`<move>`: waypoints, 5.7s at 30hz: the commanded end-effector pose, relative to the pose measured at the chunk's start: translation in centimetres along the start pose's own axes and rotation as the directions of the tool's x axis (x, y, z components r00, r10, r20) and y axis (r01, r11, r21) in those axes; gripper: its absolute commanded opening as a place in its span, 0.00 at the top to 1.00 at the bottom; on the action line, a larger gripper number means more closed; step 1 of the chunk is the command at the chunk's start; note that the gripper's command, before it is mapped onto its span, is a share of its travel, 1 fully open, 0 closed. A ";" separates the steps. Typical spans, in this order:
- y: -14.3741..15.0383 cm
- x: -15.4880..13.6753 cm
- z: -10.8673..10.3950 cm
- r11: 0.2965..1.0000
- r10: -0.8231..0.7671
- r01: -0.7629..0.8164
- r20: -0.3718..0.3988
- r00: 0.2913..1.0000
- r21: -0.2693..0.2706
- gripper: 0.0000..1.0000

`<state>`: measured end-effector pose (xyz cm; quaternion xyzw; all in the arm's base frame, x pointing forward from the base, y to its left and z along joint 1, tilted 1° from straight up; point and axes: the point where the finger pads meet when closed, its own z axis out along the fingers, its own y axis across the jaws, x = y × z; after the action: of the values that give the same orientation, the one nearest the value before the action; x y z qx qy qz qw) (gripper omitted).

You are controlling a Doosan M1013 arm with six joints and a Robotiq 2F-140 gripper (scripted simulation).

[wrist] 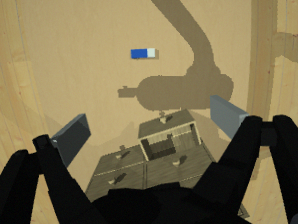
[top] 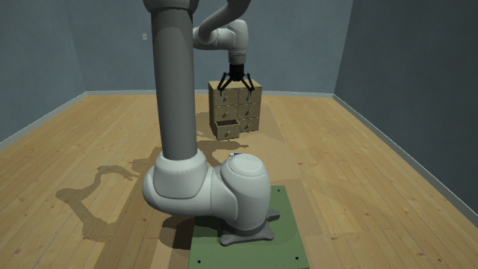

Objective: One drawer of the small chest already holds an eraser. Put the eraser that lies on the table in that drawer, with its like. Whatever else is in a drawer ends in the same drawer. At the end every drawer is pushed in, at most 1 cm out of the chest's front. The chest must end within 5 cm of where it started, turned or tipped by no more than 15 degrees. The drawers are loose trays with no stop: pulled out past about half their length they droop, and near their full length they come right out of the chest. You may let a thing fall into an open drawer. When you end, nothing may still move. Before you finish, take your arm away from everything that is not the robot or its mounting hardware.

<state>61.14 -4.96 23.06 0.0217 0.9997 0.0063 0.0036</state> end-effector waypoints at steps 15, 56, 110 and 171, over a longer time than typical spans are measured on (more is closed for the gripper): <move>-1.3 6.4 2.7 0.614 0.789 -0.789 -0.009 0.614 -0.011 0.00; -2.1 13.3 6.2 -0.942 0.335 -0.336 -0.045 -0.941 0.011 0.00; -0.4 4.6 14.9 -0.984 0.108 -0.177 -0.814 -0.571 -0.007 0.00; 0.4 0.3 20.9 -0.981 0.071 -0.193 -0.939 -0.335 -0.006 1.00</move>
<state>59.77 -4.44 3.91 0.8152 0.0601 0.5743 -0.0458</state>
